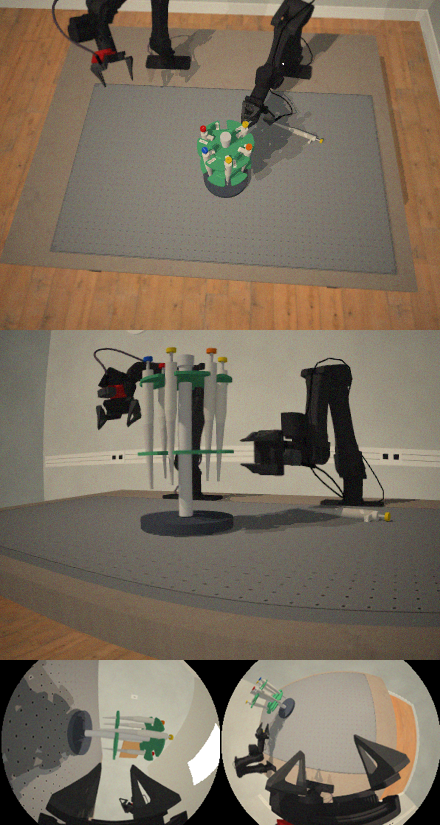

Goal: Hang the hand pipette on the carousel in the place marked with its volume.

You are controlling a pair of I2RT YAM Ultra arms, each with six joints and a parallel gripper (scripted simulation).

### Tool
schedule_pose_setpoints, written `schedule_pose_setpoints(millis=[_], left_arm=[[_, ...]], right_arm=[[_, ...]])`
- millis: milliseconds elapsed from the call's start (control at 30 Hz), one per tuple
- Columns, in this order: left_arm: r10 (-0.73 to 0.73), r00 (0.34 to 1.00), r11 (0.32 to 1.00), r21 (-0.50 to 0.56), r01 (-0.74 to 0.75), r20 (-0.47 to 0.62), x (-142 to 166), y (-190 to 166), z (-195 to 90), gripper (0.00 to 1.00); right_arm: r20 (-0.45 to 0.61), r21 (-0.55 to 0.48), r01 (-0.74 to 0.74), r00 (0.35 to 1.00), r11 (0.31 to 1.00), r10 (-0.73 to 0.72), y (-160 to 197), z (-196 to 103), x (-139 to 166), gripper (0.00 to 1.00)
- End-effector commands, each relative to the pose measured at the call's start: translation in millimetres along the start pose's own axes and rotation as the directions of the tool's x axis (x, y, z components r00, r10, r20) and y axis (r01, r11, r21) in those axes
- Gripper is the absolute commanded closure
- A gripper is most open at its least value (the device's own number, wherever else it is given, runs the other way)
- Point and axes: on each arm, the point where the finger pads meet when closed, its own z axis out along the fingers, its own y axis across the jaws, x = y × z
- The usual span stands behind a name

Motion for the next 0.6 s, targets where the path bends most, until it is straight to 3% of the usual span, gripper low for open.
schedule_pose_setpoints(millis=[0,567], left_arm=[[0.007,1.000,1.000,0.005,-0.007,0.002,-2.4,-2.1,12.7,0.51],[0.000,1.000,1.000,0.015,0.000,0.001,-0.4,-5.1,7.0,0.51]], right_arm=[[0.037,0.012,0.025,0.999,1.000,-0.026,-2.7,-5.9,-9.1,0.00],[0.037,0.012,0.025,0.999,1.000,-0.026,-2.7,-5.9,-9.1,0.00]])
